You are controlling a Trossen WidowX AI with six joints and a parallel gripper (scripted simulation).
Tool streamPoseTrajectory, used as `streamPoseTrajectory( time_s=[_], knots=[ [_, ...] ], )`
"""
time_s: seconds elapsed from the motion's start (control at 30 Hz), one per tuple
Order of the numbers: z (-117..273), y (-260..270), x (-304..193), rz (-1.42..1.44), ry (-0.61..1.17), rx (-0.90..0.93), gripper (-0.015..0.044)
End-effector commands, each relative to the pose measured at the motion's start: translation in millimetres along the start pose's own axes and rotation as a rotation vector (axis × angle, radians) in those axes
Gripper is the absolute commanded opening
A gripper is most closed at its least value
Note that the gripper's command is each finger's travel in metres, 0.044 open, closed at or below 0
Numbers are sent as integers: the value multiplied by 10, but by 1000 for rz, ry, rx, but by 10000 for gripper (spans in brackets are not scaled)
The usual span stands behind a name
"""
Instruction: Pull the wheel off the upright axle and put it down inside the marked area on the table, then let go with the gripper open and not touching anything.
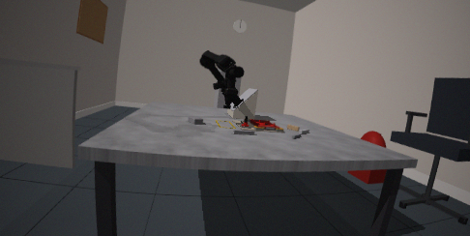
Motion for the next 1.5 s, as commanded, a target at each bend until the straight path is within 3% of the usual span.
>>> streamPoseTrajectory(
  time_s=[0.0, 0.57, 0.7, 1.07, 1.4, 1.47],
  knots=[
    [-87, -13, 11, 3, -6, -4, 0],
    [-894, -14, 22, 3, -9, -3, 0],
    [-929, -20, 25, 3, -10, -3, 0],
    [-865, -9, 21, -1, -4, -3, 289],
    [-285, -5, 10, 3, -7, -4, 300],
    [-302, -53, -54, 9, 2, 4, 352]
  ],
)
Point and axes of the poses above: the point midway between the two fingers, 35 mm back from their tips, its own z axis back along the fingers, its own y axis across the jaws, x = y × z, the point moved 2 cm from there along z, back along the fingers, and after that the axes turned 3 degrees about -z, right-handed, at the moved point
